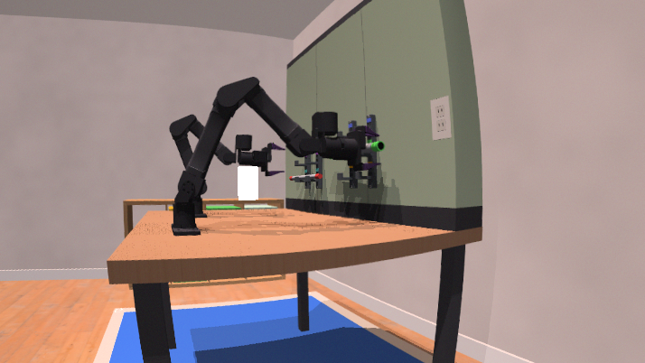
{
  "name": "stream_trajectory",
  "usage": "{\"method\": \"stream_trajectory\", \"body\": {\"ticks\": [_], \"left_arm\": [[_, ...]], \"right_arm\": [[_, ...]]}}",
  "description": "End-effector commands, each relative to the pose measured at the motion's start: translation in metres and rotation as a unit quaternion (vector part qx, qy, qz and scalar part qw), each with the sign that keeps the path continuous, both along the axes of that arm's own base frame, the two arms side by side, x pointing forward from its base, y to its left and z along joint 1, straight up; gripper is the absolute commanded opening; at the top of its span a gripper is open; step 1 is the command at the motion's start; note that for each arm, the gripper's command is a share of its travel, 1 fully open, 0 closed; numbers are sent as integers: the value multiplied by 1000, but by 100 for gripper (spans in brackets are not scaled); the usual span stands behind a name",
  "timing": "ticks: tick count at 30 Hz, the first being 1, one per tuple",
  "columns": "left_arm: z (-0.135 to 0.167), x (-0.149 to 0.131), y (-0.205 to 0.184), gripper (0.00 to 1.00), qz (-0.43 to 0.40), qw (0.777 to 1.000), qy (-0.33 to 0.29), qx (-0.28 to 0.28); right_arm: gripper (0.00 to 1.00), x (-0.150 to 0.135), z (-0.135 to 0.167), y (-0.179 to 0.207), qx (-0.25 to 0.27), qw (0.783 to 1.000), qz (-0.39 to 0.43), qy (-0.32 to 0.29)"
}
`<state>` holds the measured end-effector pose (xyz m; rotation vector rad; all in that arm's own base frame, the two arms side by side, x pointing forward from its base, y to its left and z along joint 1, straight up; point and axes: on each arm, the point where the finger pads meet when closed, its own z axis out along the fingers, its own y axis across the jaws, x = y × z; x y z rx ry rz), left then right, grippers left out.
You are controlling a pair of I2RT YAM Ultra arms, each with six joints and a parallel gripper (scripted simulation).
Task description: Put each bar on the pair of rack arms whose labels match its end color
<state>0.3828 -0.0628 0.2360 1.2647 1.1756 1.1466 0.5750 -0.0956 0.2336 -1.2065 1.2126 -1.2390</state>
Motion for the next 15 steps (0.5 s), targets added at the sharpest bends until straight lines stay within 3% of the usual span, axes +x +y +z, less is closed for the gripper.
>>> {"method": "stream_trajectory", "body": {"ticks": [1,3,15], "left_arm": [[12,-1,4,100,3,1000,-15,-3],[12,-1,4,100,3,1000,-15,-3],[12,-1,4,100,3,1000,-15,-3]], "right_arm": [[95,-1,-2,1,8,1000,0,2],[100,-1,-2,1,8,1000,0,2],[100,-17,-22,0,8,1000,0,2]]}}
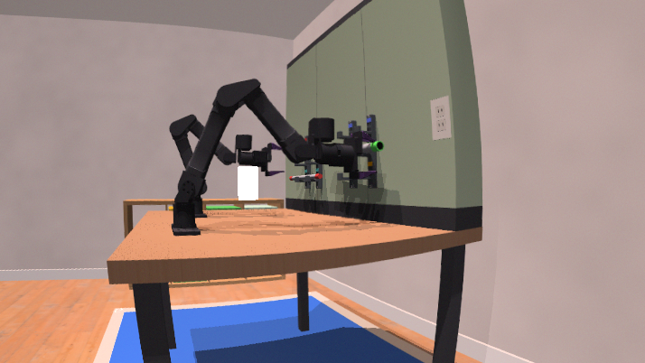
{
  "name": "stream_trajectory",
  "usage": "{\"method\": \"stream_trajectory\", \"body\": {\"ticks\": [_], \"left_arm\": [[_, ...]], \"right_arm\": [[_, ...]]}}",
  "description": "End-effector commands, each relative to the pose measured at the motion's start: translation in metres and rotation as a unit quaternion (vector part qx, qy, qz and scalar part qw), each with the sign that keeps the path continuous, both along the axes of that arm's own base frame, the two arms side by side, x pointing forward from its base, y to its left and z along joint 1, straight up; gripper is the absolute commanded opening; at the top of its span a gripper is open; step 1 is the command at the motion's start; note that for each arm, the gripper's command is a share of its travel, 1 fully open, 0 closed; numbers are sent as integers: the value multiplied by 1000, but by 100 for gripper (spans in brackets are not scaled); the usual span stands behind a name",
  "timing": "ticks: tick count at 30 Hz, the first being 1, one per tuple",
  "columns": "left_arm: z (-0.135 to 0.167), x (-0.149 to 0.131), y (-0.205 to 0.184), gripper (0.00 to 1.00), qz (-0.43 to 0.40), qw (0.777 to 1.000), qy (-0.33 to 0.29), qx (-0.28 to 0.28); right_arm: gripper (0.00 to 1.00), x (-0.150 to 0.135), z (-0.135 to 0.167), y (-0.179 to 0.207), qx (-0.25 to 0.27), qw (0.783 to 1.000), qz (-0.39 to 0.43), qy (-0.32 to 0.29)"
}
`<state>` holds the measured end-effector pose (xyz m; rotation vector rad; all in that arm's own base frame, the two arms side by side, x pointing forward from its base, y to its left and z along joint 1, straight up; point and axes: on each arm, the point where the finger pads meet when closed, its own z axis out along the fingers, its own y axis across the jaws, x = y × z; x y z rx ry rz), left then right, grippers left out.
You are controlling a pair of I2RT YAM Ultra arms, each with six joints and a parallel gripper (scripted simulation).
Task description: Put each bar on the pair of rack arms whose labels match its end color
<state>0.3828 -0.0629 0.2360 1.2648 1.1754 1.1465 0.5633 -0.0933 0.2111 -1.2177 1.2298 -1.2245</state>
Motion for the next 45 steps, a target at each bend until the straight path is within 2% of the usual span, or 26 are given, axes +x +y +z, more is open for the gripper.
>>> {"method": "stream_trajectory", "body": {"ticks": [1,8,45], "left_arm": [[12,-1,4,100,3,1000,-15,-3],[12,-1,4,100,3,1000,-15,-3],[12,-1,4,100,3,1000,-15,-3]], "right_arm": [[100,-7,-1,-3,5,1000,0,-8],[100,-15,-9,-3,5,1000,-1,-5],[100,-56,17,-3,8,1000,-2,6]]}}
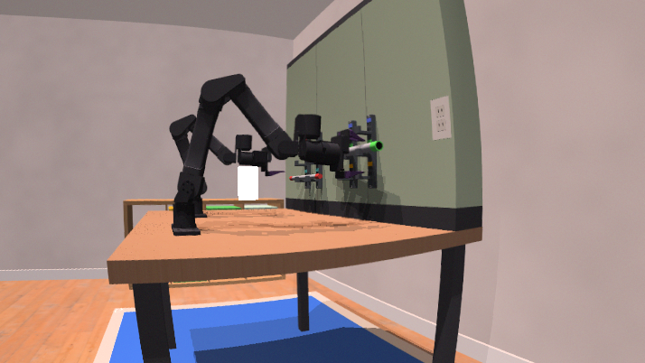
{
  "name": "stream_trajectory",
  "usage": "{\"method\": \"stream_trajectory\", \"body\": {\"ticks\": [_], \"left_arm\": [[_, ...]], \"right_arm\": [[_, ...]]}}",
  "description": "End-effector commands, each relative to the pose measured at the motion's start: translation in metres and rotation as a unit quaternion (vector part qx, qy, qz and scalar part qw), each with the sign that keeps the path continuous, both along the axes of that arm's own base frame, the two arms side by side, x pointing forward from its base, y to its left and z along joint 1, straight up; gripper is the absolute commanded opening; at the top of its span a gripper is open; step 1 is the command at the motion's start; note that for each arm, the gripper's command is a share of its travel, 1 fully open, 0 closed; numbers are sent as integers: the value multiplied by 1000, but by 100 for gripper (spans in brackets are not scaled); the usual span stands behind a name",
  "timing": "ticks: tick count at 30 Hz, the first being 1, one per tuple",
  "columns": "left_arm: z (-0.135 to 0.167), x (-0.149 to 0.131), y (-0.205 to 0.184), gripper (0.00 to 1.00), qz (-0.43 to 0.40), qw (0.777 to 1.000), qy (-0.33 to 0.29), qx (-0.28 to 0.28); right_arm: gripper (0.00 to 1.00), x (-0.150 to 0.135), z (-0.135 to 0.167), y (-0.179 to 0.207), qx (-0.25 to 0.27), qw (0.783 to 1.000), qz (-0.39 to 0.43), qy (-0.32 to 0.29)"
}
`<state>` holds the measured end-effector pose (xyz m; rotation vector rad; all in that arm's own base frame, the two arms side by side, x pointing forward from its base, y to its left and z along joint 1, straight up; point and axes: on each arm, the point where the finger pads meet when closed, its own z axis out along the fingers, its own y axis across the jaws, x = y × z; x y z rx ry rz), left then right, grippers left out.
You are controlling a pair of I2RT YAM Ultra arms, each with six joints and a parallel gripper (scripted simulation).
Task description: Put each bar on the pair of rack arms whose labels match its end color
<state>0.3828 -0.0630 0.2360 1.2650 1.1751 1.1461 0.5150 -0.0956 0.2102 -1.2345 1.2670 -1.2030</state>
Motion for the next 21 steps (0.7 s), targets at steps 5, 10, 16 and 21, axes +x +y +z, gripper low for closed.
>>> {"method": "stream_trajectory", "body": {"ticks": [5,10,16,21], "left_arm": [[12,-1,4,100,3,1000,-15,-3],[12,-1,4,100,3,1000,-15,-3],[12,-1,4,100,3,1000,-15,-3],[12,-1,4,100,3,1000,-15,-3]], "right_arm": [[100,-14,23,-1,3,1000,1,-13],[100,-20,29,-1,3,1000,1,-13],[100,-23,30,4,3,1000,0,-14],[100,-25,31,13,3,1000,0,-14]]}}
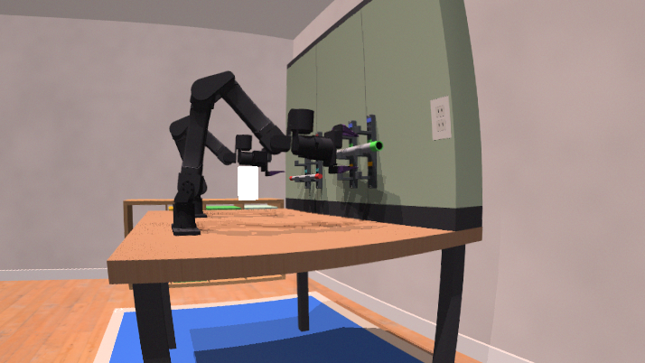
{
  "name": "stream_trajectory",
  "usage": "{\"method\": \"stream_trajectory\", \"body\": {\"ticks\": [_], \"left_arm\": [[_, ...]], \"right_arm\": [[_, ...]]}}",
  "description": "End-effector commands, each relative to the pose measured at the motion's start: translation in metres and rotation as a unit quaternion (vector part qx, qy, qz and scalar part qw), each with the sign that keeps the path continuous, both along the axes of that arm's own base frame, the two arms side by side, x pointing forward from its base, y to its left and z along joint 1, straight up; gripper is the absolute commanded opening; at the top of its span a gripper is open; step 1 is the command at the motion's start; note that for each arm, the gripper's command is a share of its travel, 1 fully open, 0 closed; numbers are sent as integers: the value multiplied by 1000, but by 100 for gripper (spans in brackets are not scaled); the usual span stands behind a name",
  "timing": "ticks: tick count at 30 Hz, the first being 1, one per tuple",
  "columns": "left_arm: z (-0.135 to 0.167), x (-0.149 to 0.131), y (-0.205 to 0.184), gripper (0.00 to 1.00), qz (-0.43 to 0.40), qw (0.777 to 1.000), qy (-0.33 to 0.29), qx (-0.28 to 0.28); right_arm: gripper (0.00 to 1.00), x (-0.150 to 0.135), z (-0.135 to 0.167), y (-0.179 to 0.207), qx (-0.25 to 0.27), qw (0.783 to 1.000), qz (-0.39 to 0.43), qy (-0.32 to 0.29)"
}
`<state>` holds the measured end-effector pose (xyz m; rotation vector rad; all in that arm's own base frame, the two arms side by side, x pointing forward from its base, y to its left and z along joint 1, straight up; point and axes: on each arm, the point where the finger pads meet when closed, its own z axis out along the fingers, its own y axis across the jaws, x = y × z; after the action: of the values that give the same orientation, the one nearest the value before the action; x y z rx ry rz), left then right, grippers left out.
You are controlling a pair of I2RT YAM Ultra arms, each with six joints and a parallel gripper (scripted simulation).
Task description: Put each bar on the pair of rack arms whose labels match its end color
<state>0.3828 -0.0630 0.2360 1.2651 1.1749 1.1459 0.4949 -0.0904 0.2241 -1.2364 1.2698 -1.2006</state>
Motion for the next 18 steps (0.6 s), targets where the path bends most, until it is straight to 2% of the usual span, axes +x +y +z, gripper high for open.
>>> {"method": "stream_trajectory", "body": {"ticks": [1,18], "left_arm": [[12,-1,4,100,3,1000,-15,-3],[12,-1,4,100,3,1000,-15,-3]], "right_arm": [[100,-5,17,10,3,1000,0,-15],[100,-13,18,36,2,1000,0,-16]]}}
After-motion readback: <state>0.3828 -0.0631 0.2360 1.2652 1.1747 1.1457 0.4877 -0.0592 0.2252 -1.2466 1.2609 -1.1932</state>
